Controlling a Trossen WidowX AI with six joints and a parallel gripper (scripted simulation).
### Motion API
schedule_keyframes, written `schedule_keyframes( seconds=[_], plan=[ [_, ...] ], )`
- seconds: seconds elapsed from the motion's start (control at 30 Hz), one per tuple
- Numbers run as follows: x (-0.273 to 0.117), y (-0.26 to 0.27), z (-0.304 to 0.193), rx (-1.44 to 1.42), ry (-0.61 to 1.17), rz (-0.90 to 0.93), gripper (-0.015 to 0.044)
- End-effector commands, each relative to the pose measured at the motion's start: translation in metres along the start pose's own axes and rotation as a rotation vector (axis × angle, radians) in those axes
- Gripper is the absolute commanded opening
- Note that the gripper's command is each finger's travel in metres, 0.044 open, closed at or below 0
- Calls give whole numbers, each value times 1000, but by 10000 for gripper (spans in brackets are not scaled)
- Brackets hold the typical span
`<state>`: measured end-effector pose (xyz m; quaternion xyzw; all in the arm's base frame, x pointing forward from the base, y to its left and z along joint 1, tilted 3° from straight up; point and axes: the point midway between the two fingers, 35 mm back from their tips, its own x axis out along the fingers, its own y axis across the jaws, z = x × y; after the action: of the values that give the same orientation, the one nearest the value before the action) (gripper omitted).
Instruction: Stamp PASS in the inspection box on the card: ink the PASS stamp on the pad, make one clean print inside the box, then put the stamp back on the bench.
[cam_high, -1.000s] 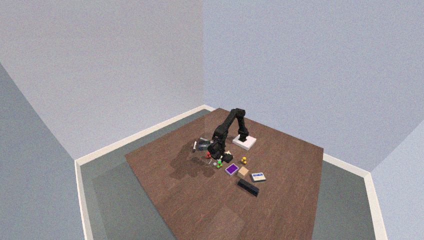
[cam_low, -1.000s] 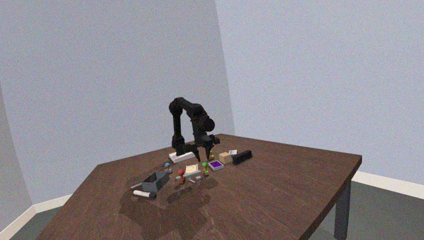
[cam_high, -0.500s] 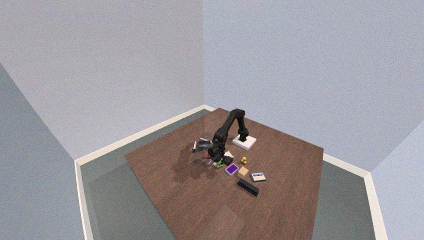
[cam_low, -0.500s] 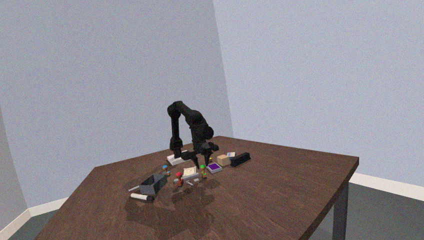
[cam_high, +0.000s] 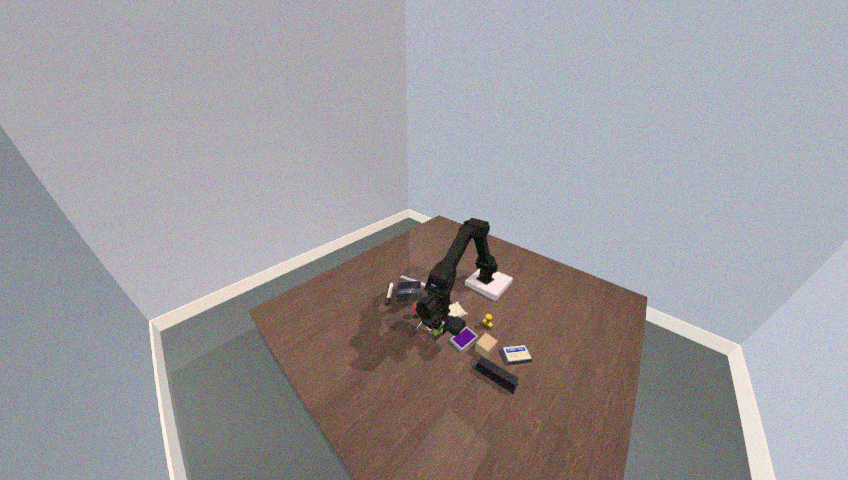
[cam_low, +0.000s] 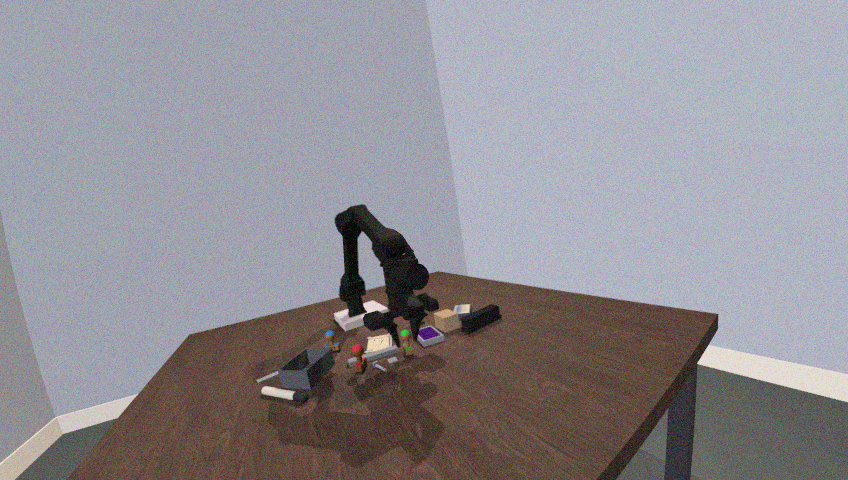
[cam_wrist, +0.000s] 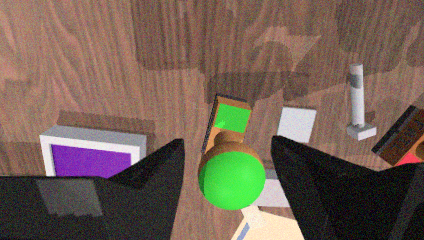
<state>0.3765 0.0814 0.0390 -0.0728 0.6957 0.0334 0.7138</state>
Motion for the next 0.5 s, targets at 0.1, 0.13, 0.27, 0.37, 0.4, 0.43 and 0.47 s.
schedule_keyframes(
  seconds=[0.1,0.13,0.27,0.37,0.4,0.43,0.47],
  plan=[
    [8,1,-2,-4,2,3,217],
    [5,0,-1,0,2,0,191],
    [5,0,-1,0,2,0,106],
    [5,0,-1,0,2,0,86],
    [5,0,-1,0,2,0,79],
    [5,0,-1,0,2,0,72],
    [5,0,-1,0,2,0,66]
  ],
)
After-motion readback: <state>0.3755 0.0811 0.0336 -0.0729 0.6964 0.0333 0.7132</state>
